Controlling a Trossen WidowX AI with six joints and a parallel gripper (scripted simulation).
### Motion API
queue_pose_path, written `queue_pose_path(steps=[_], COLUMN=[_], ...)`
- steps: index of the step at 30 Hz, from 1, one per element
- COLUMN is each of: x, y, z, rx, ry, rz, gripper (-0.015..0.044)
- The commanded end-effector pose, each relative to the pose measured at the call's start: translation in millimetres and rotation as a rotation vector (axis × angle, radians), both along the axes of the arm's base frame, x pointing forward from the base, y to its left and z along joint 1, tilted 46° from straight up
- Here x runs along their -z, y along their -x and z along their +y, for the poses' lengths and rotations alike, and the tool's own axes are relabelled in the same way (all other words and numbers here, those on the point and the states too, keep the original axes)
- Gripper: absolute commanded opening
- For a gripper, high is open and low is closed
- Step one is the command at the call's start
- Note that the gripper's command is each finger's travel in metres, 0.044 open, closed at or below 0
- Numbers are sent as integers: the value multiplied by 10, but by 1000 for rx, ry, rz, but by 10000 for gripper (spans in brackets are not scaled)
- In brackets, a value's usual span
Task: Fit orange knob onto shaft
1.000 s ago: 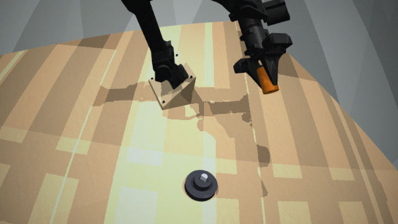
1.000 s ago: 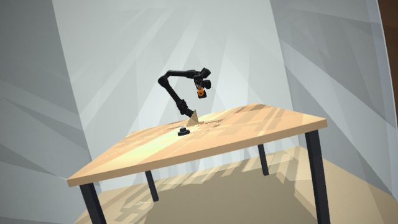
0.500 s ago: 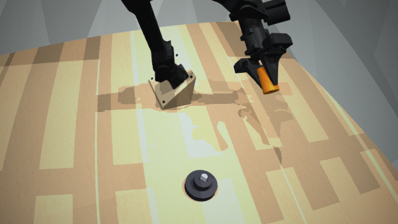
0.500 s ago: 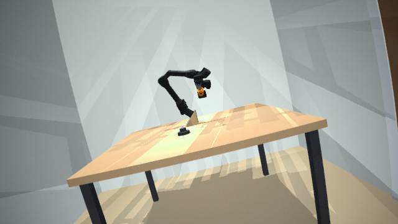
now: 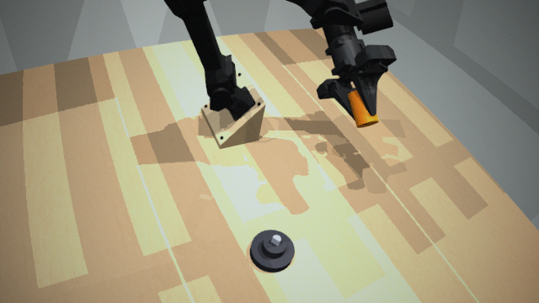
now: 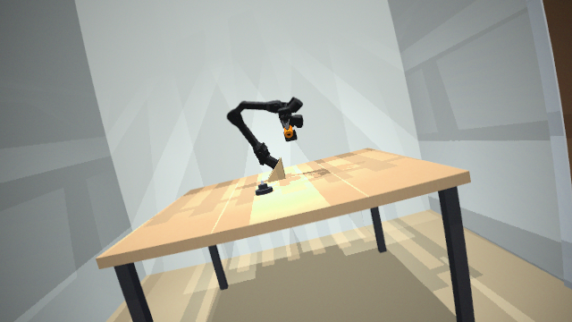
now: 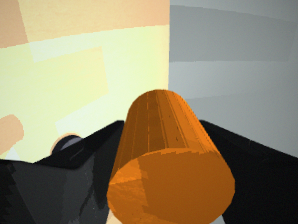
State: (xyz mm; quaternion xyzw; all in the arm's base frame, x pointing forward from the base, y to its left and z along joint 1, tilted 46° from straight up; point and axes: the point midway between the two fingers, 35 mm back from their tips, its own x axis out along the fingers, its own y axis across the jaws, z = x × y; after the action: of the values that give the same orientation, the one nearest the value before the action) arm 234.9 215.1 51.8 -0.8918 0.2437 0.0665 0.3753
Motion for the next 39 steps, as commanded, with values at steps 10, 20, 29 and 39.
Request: queue_pose_path(steps=[10,20,29,39], x=[117,247,368,509], y=[-69,-144,-218,-303], z=[-153,-299,-435,-593], rx=[146,327,492,676], ry=[-20,-37,-53,-71], rz=[137,313,474,654], gripper=[0,0,0,0])
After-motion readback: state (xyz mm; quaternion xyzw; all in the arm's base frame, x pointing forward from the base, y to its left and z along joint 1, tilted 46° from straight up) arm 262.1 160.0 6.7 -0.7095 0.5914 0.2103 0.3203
